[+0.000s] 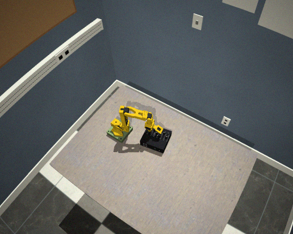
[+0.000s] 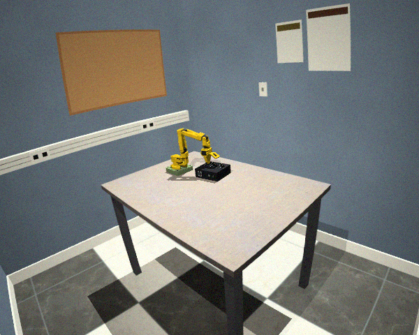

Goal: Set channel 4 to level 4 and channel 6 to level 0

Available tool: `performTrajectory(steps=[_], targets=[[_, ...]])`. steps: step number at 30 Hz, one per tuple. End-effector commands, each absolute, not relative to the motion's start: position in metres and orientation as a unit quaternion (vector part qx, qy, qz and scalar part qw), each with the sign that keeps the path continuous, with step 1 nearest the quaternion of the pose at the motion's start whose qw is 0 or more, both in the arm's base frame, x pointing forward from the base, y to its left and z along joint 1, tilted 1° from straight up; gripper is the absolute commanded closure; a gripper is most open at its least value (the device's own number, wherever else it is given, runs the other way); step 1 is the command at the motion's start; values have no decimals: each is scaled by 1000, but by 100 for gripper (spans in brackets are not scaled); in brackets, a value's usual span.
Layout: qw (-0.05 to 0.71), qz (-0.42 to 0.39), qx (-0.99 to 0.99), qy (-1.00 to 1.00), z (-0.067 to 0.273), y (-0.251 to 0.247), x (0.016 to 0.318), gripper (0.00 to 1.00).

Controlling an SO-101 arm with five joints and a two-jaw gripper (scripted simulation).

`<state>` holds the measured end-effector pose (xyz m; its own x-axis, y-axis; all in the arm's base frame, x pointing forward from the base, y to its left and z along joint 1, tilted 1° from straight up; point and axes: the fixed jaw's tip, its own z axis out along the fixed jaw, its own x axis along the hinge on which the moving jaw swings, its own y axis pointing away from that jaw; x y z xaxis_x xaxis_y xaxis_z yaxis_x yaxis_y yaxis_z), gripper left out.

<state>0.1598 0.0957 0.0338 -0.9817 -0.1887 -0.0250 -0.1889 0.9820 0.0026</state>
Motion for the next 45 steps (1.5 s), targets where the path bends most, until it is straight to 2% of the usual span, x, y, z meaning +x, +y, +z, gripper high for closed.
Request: performTrajectory(steps=[1,45], targets=[[5,2,-103,995,32,101,157,100],[5,2,-103,995,32,91,159,100]])
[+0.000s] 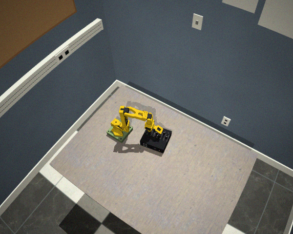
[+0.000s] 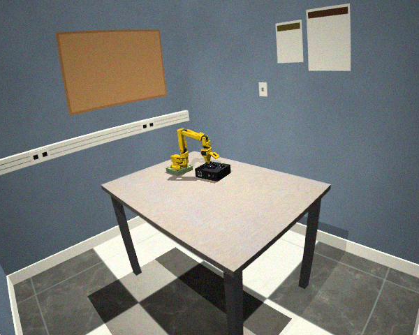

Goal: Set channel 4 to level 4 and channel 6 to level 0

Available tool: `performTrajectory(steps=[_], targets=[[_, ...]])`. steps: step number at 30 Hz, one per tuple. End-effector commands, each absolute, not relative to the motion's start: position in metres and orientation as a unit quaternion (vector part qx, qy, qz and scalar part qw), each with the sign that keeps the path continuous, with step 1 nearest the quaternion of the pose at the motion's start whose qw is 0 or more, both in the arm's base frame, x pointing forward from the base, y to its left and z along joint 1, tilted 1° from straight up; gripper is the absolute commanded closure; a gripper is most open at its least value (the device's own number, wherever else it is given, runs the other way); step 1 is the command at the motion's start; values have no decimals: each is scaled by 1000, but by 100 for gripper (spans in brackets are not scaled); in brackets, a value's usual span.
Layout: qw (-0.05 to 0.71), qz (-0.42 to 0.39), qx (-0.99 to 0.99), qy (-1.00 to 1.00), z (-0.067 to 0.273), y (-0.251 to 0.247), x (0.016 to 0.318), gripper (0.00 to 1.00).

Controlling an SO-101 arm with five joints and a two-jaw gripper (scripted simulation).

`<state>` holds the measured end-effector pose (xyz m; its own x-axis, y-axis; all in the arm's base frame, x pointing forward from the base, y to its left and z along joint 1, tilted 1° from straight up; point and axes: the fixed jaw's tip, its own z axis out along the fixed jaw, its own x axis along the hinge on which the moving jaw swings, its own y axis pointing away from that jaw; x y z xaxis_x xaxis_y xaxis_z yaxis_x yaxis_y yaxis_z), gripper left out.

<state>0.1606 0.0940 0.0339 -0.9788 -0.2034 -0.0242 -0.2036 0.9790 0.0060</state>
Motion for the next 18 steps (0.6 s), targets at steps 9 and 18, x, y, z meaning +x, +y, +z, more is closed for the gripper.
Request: performTrajectory(steps=[9,18], targets=[[5,2,-103,995,32,89,159,100],[5,2,-103,995,32,88,159,100]])
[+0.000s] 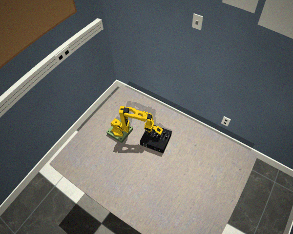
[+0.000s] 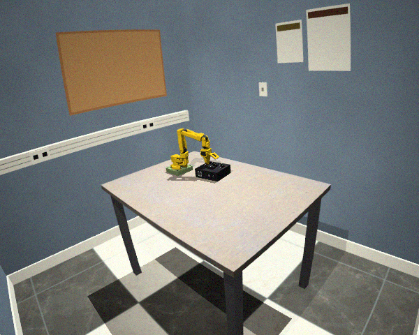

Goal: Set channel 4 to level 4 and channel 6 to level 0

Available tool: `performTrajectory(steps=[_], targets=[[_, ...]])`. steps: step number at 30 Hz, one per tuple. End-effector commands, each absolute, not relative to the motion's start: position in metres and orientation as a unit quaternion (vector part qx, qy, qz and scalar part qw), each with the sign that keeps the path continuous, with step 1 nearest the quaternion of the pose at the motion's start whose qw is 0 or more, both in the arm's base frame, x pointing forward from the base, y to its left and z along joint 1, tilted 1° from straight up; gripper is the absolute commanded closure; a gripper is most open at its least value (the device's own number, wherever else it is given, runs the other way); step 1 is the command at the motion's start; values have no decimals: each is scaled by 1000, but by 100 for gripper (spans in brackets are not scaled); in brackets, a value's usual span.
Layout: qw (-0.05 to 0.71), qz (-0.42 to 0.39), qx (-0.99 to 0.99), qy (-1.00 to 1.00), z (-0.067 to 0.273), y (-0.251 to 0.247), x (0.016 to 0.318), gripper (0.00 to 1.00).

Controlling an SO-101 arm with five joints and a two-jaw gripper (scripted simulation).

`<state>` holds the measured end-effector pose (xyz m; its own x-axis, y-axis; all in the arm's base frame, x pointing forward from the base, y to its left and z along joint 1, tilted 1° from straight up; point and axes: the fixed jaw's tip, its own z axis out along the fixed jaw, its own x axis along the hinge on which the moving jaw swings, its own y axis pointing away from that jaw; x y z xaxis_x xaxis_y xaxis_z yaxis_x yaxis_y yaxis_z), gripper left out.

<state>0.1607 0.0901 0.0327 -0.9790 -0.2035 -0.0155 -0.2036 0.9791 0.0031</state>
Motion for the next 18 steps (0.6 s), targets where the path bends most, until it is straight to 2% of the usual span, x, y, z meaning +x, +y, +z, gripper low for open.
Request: performTrajectory(steps=[1,18], targets=[[5,2,-103,995,32,88,159,100],[5,2,-103,995,42,87,159,100]])
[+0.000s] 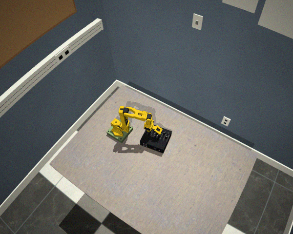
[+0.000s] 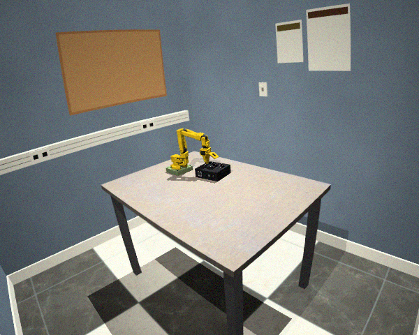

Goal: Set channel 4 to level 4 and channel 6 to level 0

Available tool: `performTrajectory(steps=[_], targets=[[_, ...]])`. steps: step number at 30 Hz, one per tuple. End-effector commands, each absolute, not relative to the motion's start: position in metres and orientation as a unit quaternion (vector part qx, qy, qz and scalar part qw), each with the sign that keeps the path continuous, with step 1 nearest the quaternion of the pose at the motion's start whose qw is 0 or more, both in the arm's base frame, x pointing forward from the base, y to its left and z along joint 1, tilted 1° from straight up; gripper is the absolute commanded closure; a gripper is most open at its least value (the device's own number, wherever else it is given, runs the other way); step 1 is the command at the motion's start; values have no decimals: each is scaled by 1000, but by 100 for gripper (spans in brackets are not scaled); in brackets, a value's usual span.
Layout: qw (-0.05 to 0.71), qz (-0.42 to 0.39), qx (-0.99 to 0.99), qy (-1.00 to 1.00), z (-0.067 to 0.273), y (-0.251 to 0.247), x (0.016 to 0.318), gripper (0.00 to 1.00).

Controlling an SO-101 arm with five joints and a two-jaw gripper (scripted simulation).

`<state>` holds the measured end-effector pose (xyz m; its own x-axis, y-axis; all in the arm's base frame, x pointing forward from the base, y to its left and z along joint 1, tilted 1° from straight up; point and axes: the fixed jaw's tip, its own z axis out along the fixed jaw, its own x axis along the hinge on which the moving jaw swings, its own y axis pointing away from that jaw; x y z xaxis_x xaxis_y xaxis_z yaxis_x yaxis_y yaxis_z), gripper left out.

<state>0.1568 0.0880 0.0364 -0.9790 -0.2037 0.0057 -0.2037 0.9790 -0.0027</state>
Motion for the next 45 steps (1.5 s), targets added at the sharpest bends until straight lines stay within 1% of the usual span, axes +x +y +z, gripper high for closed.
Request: performTrajectory(steps=[1,37,45], targets=[[-5,-2,103,-995,43,87,159,100],[-5,-2,103,-995,54,90,163,100],[-5,-2,103,-995,62,90,164,100]])
